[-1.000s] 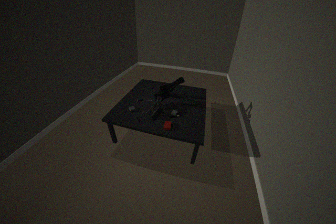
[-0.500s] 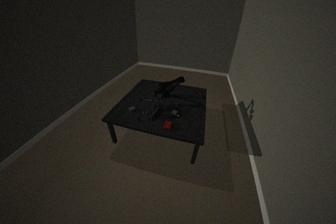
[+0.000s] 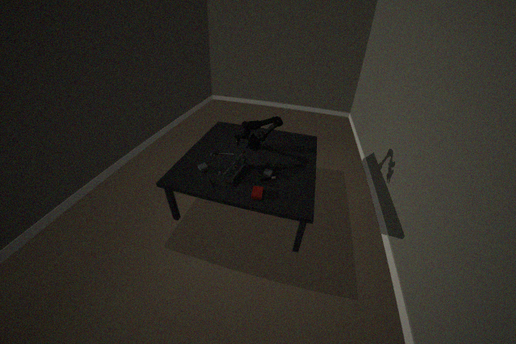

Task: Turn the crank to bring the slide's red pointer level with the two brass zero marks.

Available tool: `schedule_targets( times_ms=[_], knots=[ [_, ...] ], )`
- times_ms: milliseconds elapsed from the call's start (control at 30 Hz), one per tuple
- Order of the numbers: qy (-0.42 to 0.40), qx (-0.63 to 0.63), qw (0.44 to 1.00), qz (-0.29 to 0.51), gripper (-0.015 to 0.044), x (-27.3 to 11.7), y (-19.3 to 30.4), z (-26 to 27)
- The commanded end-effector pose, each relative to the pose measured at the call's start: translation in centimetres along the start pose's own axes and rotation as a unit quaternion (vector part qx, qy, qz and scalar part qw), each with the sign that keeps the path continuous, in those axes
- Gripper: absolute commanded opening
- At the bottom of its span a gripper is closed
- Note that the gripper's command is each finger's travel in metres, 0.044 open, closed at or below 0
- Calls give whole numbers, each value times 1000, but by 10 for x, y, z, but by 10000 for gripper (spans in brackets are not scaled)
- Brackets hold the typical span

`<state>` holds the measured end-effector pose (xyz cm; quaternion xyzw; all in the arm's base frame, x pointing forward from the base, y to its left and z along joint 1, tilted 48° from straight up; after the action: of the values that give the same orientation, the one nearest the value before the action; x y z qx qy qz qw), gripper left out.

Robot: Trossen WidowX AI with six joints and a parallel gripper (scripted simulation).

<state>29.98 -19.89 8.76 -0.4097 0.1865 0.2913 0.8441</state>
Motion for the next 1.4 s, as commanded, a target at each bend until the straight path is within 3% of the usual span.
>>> schedule_targets(
  times_ms=[0, 633, 1000, 1367],
  knots=[
    [-4, -12, 1000, 7, 440, 11, -15, -5],
    [-14, -72, 997, 28, 440, 72, -77, -31],
    [-15, -72, 997, 27, 440, 108, -44, -22],
    [-15, -72, 997, 27, 440, 108, -44, -22]
  ],
)
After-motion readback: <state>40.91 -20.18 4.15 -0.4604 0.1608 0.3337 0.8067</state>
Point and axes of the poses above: the point midway between the two fingers, 35 mm back from their tips, its own x axis out along the fingers, its own z axis across the jaws, y = z × x, the point moved 3 cm from there along -x, back along the fingers, and after that the axes turned 14 degrees about -x, right-handed, at the moved point
